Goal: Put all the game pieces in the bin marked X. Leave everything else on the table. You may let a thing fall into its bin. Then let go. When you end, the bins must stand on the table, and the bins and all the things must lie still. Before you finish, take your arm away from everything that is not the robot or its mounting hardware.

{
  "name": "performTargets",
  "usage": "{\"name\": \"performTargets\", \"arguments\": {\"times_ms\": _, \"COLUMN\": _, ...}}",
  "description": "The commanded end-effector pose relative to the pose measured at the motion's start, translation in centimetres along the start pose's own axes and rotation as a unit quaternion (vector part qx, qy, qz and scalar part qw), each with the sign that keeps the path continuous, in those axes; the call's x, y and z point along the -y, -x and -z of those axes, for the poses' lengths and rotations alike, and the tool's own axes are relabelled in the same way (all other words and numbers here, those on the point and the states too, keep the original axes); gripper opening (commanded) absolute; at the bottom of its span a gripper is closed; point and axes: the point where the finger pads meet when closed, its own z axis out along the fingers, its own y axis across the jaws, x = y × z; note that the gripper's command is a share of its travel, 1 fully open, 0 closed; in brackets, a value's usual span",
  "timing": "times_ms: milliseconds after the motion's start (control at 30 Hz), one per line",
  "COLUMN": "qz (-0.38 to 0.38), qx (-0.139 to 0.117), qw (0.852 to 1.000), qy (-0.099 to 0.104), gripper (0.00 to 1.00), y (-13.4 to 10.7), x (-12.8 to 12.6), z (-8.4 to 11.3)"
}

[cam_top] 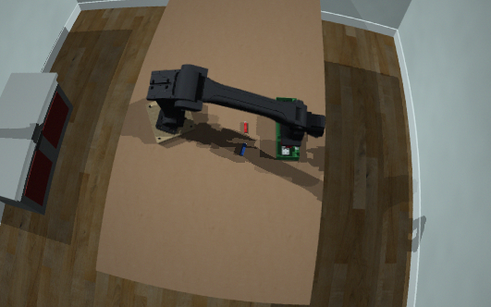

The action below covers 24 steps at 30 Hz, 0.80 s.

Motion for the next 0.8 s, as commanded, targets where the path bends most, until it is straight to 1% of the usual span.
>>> {"name": "performTargets", "arguments": {"times_ms": 0, "qz": 0.003, "qx": 0.003, "qw": 1.000, "qy": 0.000, "gripper": 0.29, "y": 0.1, "x": -0.8, "z": 0.7}}
{"name": "performTargets", "arguments": {"times_ms": 200, "qz": 0.002, "qx": 0.006, "qw": 1.000, "qy": 0.000, "gripper": 0.29, "y": 0.3, "x": -0.7, "z": 0.9}}
{"name": "performTargets", "arguments": {"times_ms": 300, "qz": 0.002, "qx": 0.005, "qw": 1.000, "qy": 0.000, "gripper": 0.29, "y": 0.0, "x": -0.8, "z": 1.0}}
{"name": "performTargets", "arguments": {"times_ms": 333, "qz": -0.006, "qx": 0.031, "qw": 0.999, "qy": -0.002, "gripper": 1.00, "y": 1.9, "x": -0.1, "z": 3.1}}
{"name": "performTargets", "arguments": {"times_ms": 367, "qz": -0.008, "qx": 0.035, "qw": 0.999, "qy": -0.002, "gripper": 1.00, "y": 2.2, "x": 0.0, "z": 3.8}}
{"name": "performTargets", "arguments": {"times_ms": 533, "qz": -0.008, "qx": 0.036, "qw": 0.999, "qy": -0.002, "gripper": 1.00, "y": 2.2, "x": 0.0, "z": 5.9}}
{"name": "performTargets", "arguments": {"times_ms": 600, "qz": -0.008, "qx": 0.036, "qw": 0.999, "qy": -0.002, "gripper": 1.00, "y": 2.2, "x": 0.0, "z": 5.9}}
{"name": "performTargets", "arguments": {"times_ms": 633, "qz": -0.003, "qx": 0.020, "qw": 1.000, "qy": -0.001, "gripper": 1.00, "y": 2.0, "x": -0.4, "z": 5.0}}
{"name": "performTargets", "arguments": {"times_ms": 667, "qz": -0.004, "qx": 0.023, "qw": 1.000, "qy": -0.001, "gripper": 1.00, "y": 2.0, "x": -0.3, "z": 5.7}}
{"name": "performTargets", "arguments": {"times_ms": 700, "qz": -0.008, "qx": 0.034, "qw": 0.999, "qy": -0.001, "gripper": 1.00, "y": 2.1, "x": 0.0, "z": 7.0}}
{"name": "performTargets", "arguments": {"times_ms": 767, "qz": -0.009, "qx": 0.036, "qw": 0.999, "qy": -0.001, "gripper": 1.00, "y": 2.1, "x": 0.0, "z": 8.0}}
